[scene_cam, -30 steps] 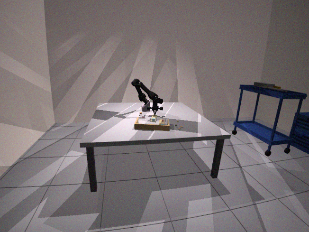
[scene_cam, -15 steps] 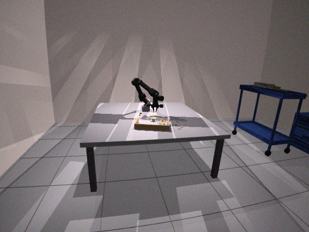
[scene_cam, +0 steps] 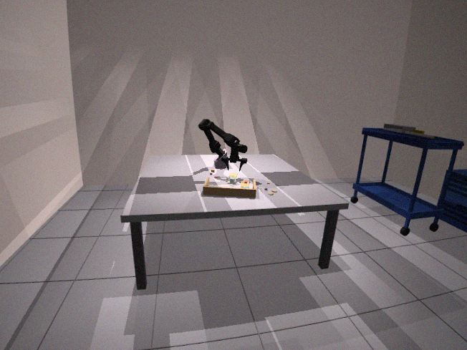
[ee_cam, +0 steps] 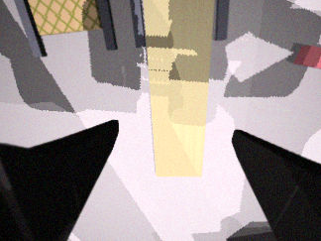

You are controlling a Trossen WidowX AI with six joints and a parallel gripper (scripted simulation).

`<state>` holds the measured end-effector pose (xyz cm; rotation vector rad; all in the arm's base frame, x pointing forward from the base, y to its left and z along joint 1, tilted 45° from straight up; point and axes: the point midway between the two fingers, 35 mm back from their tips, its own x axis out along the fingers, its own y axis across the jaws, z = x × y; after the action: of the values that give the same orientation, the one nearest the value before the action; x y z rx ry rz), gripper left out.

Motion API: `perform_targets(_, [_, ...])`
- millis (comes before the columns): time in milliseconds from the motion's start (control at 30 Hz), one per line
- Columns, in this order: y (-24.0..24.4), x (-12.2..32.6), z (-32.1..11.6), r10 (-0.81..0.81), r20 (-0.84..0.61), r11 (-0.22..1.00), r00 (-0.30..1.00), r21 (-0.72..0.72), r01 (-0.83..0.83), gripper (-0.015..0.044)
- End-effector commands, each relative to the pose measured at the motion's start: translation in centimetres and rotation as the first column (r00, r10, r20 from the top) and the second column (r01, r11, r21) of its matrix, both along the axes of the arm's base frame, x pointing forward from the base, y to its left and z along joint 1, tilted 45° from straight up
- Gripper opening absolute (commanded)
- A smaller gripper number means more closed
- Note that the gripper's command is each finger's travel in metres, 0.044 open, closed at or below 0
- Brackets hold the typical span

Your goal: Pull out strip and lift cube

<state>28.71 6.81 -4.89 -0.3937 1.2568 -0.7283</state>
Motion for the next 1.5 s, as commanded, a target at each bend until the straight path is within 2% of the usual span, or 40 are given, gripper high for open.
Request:
perform_targets(0, [0.1, 1.5, 0.4, 0.003, 0.001, 1.0, 1.0, -0.003, -0.003, 0.044])
perform_targets(1333, [0.8, 13.5, 4.2, 0.003, 0.008, 1.0, 1.0, -0.003, -0.003, 0.044])
perform_targets(1467, [0.5, 13.6, 4.0, 0.003, 0.008, 1.0, 1.0, -0.003, -0.003, 0.0335])
